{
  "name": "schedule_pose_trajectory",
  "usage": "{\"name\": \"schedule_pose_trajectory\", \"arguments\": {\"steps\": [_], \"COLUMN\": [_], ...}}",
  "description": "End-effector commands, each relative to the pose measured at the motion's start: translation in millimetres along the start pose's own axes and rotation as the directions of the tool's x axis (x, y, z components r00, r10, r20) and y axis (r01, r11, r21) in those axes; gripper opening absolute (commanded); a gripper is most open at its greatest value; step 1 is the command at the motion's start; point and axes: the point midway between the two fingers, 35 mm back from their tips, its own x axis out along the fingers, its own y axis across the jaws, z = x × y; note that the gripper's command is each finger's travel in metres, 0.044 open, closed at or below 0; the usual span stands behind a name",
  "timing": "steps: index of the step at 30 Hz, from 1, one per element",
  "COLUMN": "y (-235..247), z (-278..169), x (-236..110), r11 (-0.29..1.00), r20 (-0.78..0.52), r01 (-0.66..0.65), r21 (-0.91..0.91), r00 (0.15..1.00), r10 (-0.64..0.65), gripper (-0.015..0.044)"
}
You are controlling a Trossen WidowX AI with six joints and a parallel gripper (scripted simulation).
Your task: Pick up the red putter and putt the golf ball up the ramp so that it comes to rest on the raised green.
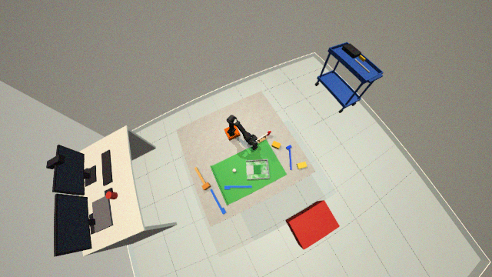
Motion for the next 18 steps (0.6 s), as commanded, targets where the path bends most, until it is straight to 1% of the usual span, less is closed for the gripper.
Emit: {"name": "schedule_pose_trajectory", "arguments": {"steps": [1, 3, 18], "y": [2.2, 2.2, 0.6], "z": [-2.6, -2.6, -0.8], "x": [4.6, 4.6, 2.1], "r11": [1.0, 1.0, 1.0], "r20": [-0.006, -0.006, -0.001], "r01": [-0.008, -0.008, -0.002], "r21": [0.004, 0.004, 0.0], "r00": [1.0, 1.0, 1.0], "r10": [0.008, 0.008, 0.002], "gripper": [0.044, 0.044, 0.0046]}}
